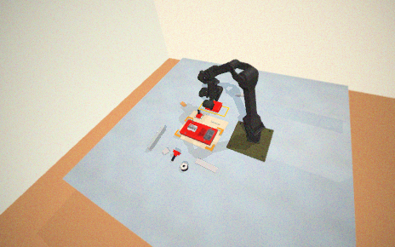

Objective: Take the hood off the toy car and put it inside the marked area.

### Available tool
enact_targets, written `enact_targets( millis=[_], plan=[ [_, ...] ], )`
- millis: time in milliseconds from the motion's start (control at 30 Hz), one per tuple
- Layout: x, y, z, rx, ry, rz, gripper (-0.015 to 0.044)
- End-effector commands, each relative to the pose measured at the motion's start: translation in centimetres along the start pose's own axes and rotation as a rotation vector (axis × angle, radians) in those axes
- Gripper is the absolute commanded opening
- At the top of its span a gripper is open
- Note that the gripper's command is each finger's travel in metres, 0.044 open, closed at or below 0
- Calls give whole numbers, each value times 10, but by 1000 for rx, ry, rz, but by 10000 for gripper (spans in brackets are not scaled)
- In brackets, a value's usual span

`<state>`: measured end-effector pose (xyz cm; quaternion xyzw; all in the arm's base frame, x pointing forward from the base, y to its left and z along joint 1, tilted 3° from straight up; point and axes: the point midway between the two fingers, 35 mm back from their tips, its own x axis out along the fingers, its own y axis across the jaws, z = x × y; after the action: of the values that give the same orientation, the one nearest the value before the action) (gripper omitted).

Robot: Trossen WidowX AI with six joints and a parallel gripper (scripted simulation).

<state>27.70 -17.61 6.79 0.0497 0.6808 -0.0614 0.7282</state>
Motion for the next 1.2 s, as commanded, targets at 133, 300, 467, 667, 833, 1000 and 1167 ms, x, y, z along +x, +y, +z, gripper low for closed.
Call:
enact_targets(
  millis=[133,300,467,667,833,1000,1167],
  plan=[
    [4,1,1,1,-4,4,0],
    [7,1,1,1,-4,4,0],
    [9,1,1,1,-4,4,0],
    [9,0,0,-1,0,0,53],
    [9,0,0,-1,0,0,184],
    [9,0,0,-1,0,0,315],
    [9,0,0,-1,0,0,440]
  ],
)
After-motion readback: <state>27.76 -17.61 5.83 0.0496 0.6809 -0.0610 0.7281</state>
